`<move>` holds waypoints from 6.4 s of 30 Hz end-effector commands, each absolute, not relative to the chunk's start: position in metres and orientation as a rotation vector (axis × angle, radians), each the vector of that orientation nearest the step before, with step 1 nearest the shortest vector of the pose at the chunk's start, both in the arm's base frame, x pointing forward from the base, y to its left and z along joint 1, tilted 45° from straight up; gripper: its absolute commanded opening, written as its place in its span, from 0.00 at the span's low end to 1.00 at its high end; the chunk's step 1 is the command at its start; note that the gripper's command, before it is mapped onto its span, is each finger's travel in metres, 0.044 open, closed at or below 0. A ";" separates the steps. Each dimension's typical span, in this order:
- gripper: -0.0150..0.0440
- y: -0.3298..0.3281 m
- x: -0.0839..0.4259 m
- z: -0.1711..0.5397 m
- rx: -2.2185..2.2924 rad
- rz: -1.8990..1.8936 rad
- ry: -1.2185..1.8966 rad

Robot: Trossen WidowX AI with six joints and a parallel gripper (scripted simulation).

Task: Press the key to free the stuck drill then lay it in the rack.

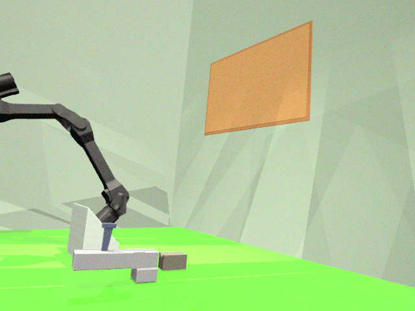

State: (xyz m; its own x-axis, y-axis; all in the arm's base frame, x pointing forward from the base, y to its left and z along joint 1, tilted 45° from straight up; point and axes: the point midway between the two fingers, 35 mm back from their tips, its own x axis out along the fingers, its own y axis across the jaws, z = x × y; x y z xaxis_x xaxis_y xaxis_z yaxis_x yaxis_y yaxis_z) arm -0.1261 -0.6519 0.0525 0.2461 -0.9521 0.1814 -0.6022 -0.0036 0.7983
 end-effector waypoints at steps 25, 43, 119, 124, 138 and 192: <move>0.25 -0.611 0.121 -0.023 2.563 -0.865 -1.030; 0.25 -0.344 0.284 -0.051 3.031 -1.731 -0.041; 0.25 -0.090 0.247 0.000 2.519 -2.715 0.845; 0.25 -0.089 0.247 -0.001 2.519 -2.715 0.845; 0.25 -0.086 0.246 -0.005 2.519 -2.715 0.845; 0.30 -0.075 0.246 -0.014 2.520 -2.714 0.846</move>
